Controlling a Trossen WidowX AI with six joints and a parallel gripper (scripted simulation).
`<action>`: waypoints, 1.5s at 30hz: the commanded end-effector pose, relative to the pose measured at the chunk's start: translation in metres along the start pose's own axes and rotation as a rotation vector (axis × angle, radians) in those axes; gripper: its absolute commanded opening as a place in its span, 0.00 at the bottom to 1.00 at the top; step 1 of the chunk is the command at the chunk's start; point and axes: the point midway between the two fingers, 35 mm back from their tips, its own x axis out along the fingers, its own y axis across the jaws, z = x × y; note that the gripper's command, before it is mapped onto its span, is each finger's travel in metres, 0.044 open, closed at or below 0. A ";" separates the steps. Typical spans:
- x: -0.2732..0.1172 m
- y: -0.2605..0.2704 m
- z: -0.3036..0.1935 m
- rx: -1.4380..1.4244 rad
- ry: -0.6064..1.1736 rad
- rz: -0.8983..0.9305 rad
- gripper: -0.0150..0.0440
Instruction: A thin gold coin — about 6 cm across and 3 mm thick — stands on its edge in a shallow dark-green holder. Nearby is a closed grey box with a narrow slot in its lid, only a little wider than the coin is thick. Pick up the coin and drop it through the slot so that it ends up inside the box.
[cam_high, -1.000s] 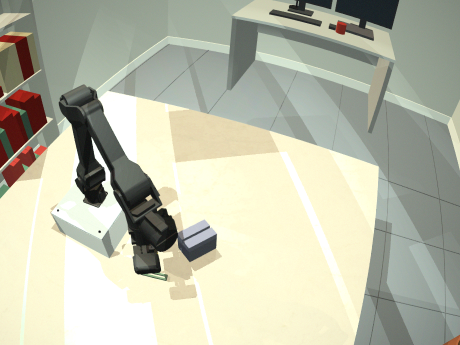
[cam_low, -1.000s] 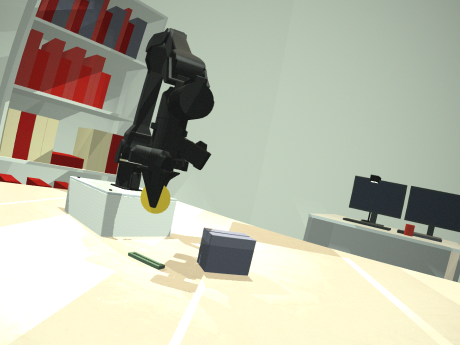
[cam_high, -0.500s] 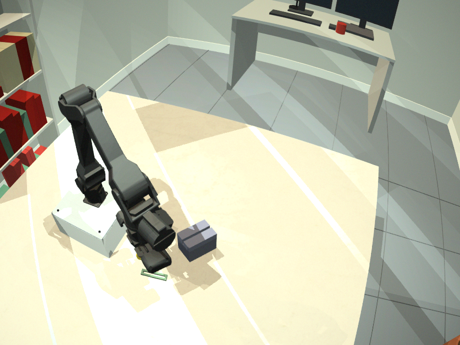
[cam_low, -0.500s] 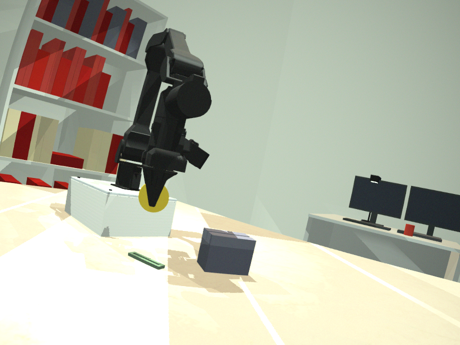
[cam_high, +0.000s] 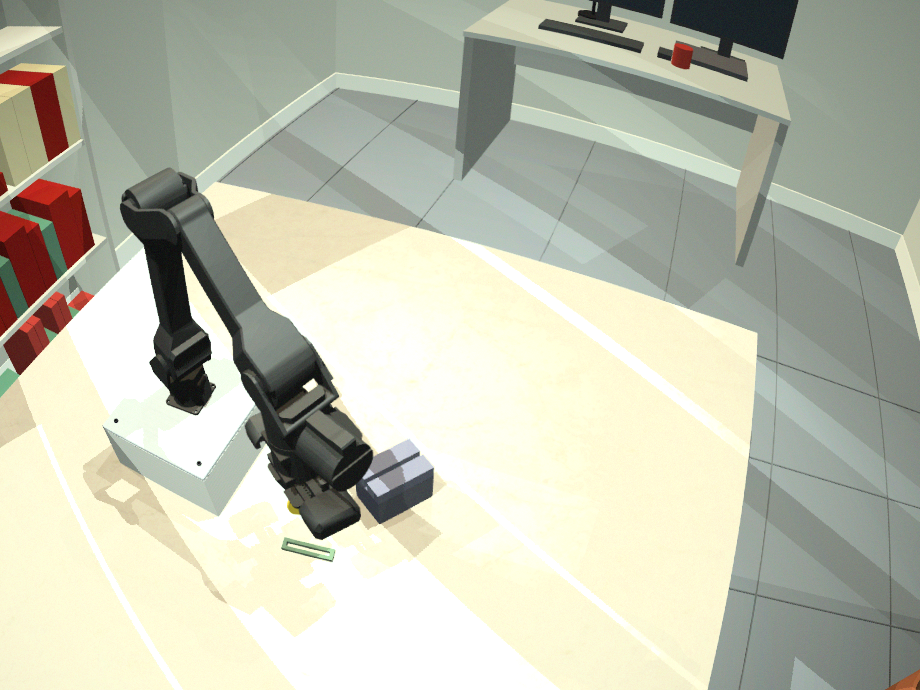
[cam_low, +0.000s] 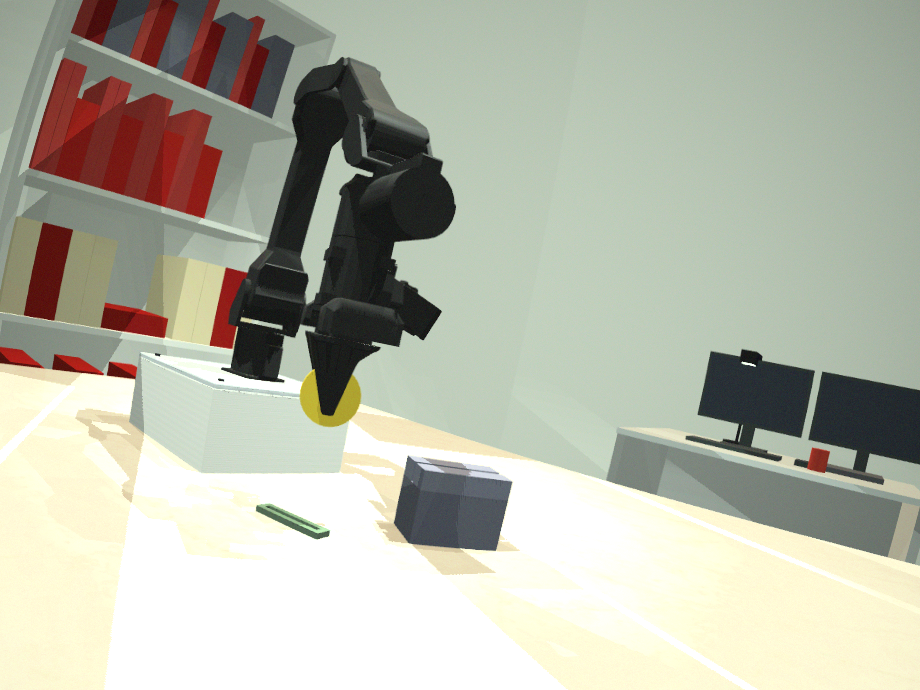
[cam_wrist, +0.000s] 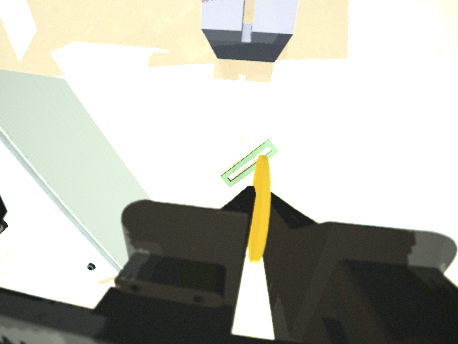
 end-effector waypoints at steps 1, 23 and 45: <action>0.001 -0.001 0.009 0.003 -0.003 0.009 0.25; 0.001 -0.001 0.062 -0.006 -0.008 0.012 0.25; 0.001 0.008 0.118 -0.004 -0.011 0.013 0.25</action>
